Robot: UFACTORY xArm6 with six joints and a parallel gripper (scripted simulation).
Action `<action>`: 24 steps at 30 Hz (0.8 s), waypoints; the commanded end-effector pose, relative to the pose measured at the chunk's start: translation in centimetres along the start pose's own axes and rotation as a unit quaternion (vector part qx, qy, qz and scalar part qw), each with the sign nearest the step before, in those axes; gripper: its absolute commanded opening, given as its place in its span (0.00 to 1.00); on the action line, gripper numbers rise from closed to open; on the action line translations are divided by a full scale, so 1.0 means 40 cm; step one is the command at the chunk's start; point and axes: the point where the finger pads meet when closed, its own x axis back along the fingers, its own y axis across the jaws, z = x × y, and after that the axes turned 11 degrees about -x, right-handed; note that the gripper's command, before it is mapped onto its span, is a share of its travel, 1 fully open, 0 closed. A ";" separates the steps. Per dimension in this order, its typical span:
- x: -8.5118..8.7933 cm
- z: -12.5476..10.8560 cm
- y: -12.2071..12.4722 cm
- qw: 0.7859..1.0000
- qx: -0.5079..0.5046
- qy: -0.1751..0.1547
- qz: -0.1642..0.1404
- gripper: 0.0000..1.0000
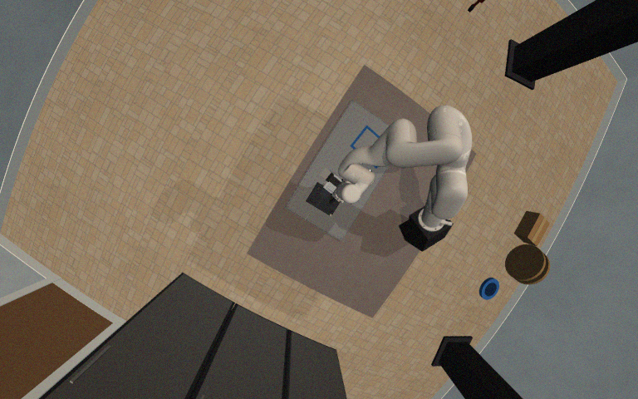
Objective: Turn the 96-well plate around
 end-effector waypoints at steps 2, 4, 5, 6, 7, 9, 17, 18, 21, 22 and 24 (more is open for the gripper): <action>0.001 0.009 0.050 1.000 0.000 0.001 0.002 0.00; 0.001 0.010 0.059 1.000 0.000 0.001 0.002 0.00; 0.001 0.011 0.067 1.000 0.000 0.001 0.002 0.00; 0.000 0.012 0.075 1.000 0.000 0.001 0.002 0.00; 0.000 0.013 0.084 1.000 0.000 0.001 0.002 0.00; 0.000 0.015 0.100 1.000 0.000 0.001 0.002 0.00; -0.003 0.024 0.166 1.000 0.000 0.001 0.002 0.00; -0.003 0.025 0.175 1.000 0.000 0.001 0.002 0.00; -0.003 0.026 0.183 1.000 0.000 0.001 0.002 0.00; -0.004 0.027 0.191 1.000 0.000 0.001 0.002 0.00; -0.004 0.029 0.208 1.000 0.000 0.001 0.002 0.00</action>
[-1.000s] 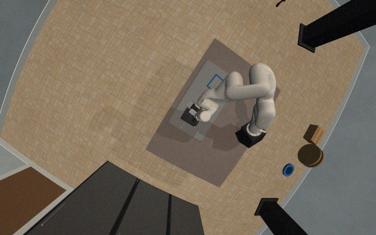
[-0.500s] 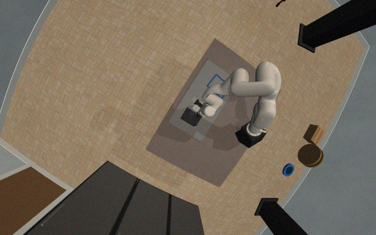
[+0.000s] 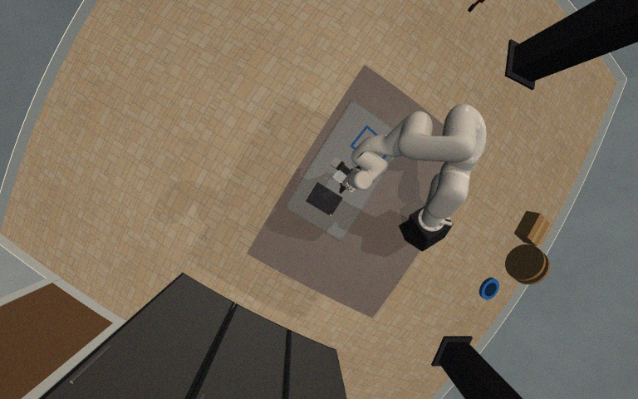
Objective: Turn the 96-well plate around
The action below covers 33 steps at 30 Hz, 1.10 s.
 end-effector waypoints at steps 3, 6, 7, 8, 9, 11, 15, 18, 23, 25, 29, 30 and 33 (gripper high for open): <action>0.000 0.010 0.061 1.000 0.000 0.001 0.002 0.00; -0.001 0.014 0.086 1.000 0.000 0.001 0.002 0.00; -0.001 0.015 0.094 1.000 0.000 0.001 0.002 0.00; -0.001 0.016 0.103 1.000 0.000 0.001 0.002 0.00; -0.001 0.017 0.111 1.000 0.000 0.001 0.002 0.00; -0.002 0.019 0.127 1.000 0.000 0.001 0.002 0.00; -0.003 0.021 0.144 1.000 0.000 0.001 0.002 0.00; -0.003 0.024 0.169 1.000 0.000 0.001 0.002 0.00; -0.005 0.029 0.210 1.000 0.000 0.001 0.002 0.00; -0.005 0.031 0.227 1.000 0.000 0.001 0.002 0.00; -0.006 0.034 0.252 1.000 0.000 0.001 0.002 0.00; -0.006 0.034 0.252 1.000 0.000 0.001 0.002 0.00; -0.007 0.038 0.276 1.000 0.000 0.001 0.002 0.00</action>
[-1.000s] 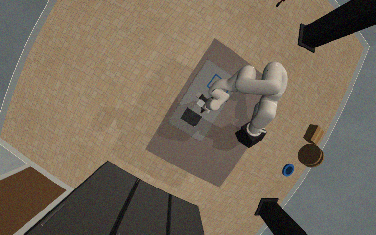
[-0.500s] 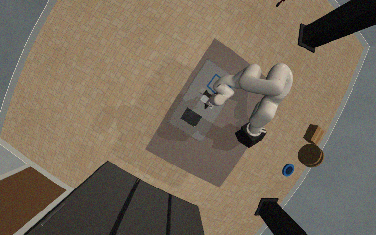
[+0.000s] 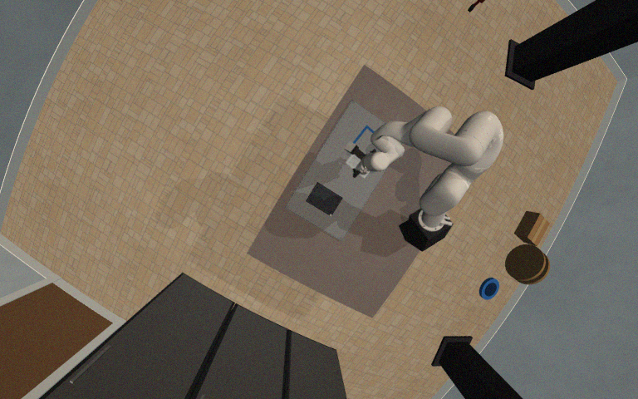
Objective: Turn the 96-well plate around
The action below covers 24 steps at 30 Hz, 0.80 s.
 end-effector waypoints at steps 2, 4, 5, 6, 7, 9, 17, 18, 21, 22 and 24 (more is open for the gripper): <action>0.000 0.009 0.051 1.000 0.000 0.001 0.003 0.00; -0.001 0.011 0.068 1.000 0.000 0.001 0.003 0.00; -0.001 0.012 0.076 1.000 0.000 0.001 0.003 0.00; -0.001 0.013 0.084 1.000 0.000 0.001 0.003 0.00; -0.002 0.014 0.092 1.000 0.000 0.001 0.003 0.00; -0.002 0.016 0.109 1.000 0.000 0.001 0.003 0.00; -0.004 0.023 0.159 1.000 0.000 0.001 0.003 0.00; -0.004 0.024 0.167 1.000 0.000 0.001 0.003 0.00; -0.005 0.027 0.192 1.000 0.000 0.001 0.003 0.00; -0.005 0.028 0.200 1.000 0.000 0.001 0.003 0.00; -0.006 0.030 0.217 1.000 0.000 0.001 0.003 0.00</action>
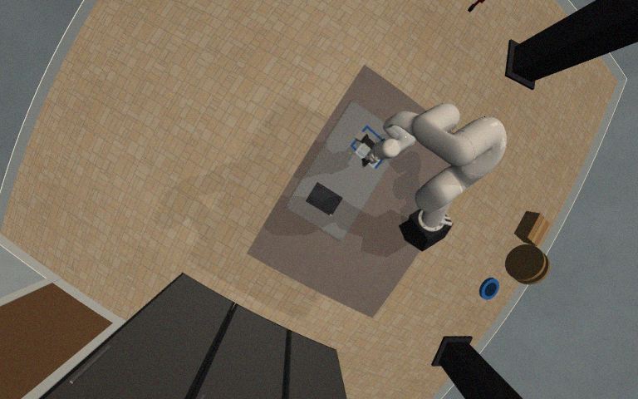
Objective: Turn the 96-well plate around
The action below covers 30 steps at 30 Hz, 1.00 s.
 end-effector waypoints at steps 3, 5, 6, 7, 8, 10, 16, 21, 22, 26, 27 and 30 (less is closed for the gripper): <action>-0.001 0.011 0.067 1.000 0.000 0.002 0.003 0.00; -0.002 0.013 0.084 1.000 0.000 0.002 0.003 0.00; -0.002 0.013 0.084 1.000 0.000 0.002 0.003 0.00; -0.002 0.013 0.084 1.000 0.000 0.002 0.003 0.00; -0.002 0.014 0.092 1.000 0.000 0.002 0.003 0.00; -0.003 0.016 0.109 1.000 0.000 0.002 0.003 0.00; -0.005 0.023 0.158 1.000 0.000 0.002 0.002 0.00; -0.005 0.023 0.162 1.000 0.000 0.002 0.002 0.00; -0.005 0.023 0.162 1.000 0.000 0.002 0.002 0.00; -0.005 0.023 0.162 1.000 0.000 0.002 0.002 0.00; -0.005 0.023 0.162 1.000 0.000 0.002 0.002 0.00; -0.005 0.023 0.162 1.000 0.000 0.002 0.002 0.00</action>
